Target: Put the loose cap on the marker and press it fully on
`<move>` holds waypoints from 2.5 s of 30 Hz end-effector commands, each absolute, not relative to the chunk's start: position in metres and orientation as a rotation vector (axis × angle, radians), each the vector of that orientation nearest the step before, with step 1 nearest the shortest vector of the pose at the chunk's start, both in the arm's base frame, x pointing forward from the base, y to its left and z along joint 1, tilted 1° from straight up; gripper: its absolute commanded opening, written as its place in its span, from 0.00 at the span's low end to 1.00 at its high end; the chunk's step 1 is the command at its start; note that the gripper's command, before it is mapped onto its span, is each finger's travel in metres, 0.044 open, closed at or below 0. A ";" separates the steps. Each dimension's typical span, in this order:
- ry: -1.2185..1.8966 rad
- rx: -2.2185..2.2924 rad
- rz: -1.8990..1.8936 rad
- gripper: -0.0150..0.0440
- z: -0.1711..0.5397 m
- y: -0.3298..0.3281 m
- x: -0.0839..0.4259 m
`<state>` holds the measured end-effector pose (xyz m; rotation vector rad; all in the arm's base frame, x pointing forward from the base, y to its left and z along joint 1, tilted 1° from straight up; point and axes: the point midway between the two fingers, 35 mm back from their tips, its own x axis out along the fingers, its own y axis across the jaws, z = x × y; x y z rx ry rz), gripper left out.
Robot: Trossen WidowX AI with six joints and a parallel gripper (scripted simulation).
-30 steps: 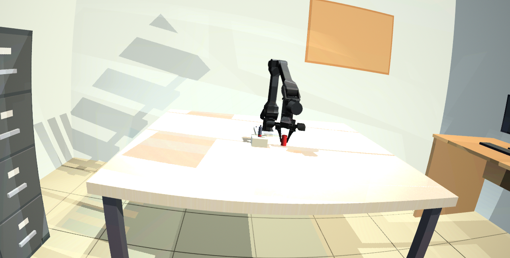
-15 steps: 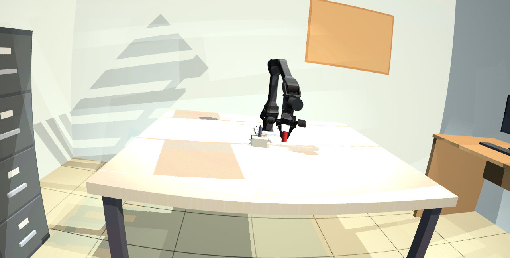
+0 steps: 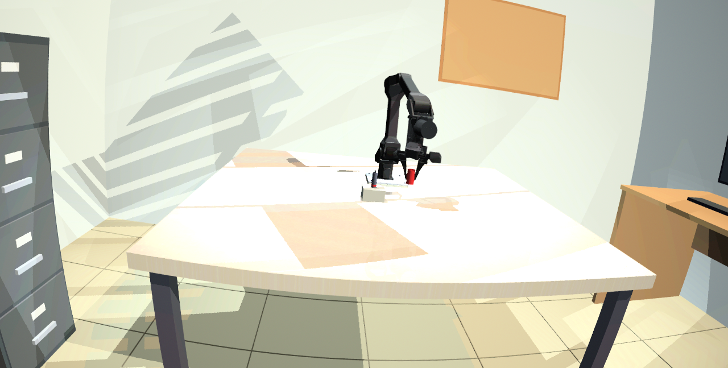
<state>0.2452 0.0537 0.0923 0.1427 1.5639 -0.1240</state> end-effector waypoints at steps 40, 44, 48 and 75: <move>1.558 0.137 -0.135 0.25 0.149 -0.060 0.268; 1.558 0.136 -0.136 0.25 0.153 -0.070 0.267; 1.558 0.136 -0.136 0.25 0.152 -0.071 0.267; 1.558 0.136 -0.136 0.25 0.117 -0.071 0.268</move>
